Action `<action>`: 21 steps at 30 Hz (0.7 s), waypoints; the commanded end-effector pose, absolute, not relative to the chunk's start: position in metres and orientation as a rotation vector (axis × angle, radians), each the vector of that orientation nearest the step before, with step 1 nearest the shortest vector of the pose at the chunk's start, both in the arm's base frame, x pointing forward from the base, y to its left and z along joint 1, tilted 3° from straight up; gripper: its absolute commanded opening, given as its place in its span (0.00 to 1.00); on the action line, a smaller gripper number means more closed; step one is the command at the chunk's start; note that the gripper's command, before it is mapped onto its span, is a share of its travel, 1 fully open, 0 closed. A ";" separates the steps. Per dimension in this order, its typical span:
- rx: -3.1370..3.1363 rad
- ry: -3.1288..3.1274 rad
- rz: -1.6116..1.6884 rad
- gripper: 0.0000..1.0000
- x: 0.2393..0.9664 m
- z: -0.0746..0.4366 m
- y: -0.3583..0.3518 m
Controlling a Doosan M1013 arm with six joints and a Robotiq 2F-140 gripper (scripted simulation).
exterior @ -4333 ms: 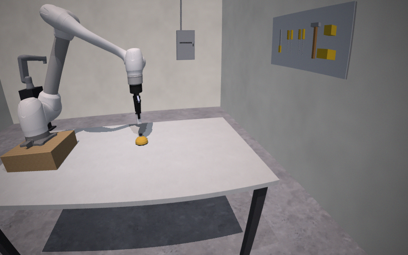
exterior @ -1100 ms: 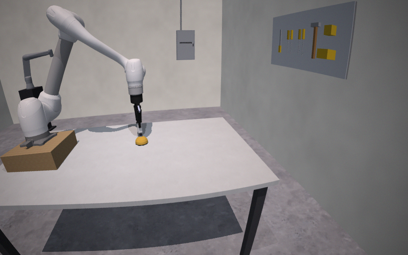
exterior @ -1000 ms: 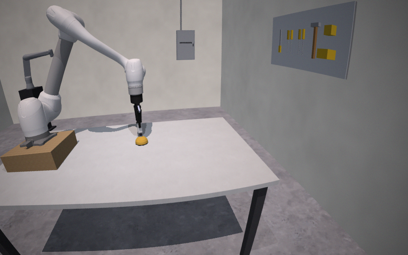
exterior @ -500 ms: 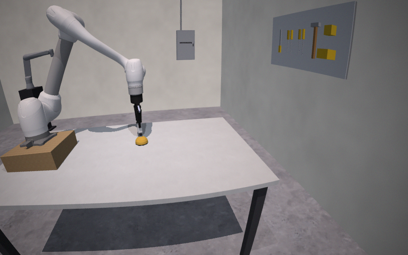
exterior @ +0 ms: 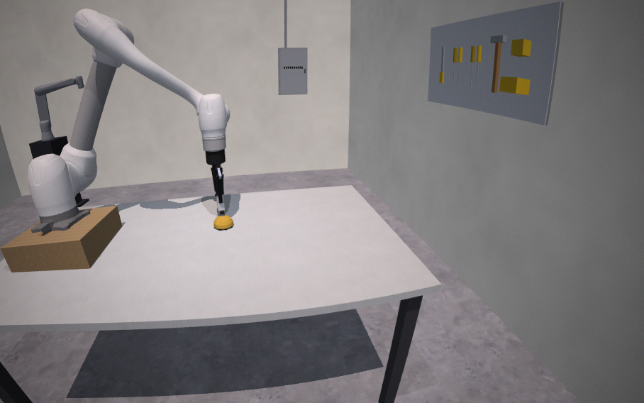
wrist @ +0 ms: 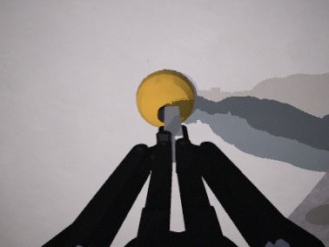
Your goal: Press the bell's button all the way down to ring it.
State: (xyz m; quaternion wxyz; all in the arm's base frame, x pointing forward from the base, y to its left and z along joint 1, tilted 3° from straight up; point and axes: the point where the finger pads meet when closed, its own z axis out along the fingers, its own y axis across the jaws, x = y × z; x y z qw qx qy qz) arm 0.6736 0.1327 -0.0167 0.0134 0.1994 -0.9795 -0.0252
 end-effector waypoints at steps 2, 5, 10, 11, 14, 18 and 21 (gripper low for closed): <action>0.621 -3.051 -0.079 0.00 0.674 -0.020 0.133; 0.621 -3.051 -0.079 0.00 0.673 -0.022 0.133; 0.621 -3.051 -0.079 0.00 0.673 -0.023 0.133; 0.621 -3.051 -0.079 0.00 0.673 -0.023 0.133; 0.621 -3.051 -0.079 0.00 0.673 -0.023 0.133; 0.621 -3.051 -0.079 0.00 0.673 -0.023 0.133; 0.621 -3.051 -0.079 0.00 0.673 -0.023 0.133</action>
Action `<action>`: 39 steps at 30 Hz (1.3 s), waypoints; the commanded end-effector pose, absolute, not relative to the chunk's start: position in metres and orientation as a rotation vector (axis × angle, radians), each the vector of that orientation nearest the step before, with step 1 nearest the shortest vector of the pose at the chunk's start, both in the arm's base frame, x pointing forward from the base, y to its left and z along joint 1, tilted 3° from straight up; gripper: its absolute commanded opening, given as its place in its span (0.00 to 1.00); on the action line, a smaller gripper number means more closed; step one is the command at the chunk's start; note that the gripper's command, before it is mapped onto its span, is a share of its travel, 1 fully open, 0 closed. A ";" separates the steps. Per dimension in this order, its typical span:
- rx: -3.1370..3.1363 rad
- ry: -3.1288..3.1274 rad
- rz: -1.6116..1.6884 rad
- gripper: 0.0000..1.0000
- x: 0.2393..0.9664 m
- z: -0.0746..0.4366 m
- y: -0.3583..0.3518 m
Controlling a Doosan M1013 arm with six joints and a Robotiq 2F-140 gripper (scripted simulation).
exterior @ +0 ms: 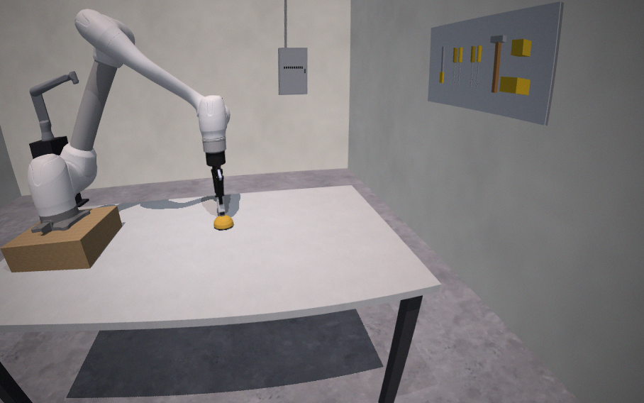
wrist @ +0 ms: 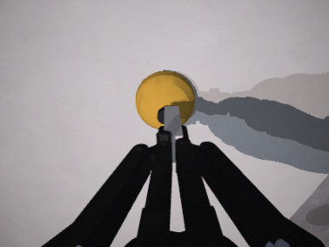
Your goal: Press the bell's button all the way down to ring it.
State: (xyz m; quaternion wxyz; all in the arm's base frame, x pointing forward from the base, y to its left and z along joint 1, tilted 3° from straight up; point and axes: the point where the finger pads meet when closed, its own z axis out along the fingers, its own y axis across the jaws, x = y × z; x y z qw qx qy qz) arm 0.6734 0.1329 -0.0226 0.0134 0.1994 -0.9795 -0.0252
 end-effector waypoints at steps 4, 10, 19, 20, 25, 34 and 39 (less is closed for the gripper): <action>0.621 -3.051 -0.079 0.00 0.673 -0.023 0.133; 0.621 -3.051 -0.079 0.00 0.673 -0.023 0.133; 0.621 -3.051 -0.079 0.00 0.673 -0.023 0.133; 0.621 -3.051 -0.079 0.00 0.673 -0.023 0.133; 0.621 -3.051 -0.079 0.00 0.673 -0.026 0.133; 0.621 -3.051 -0.079 0.00 0.673 -0.026 0.133; 0.621 -3.051 -0.079 0.00 0.673 -0.026 0.133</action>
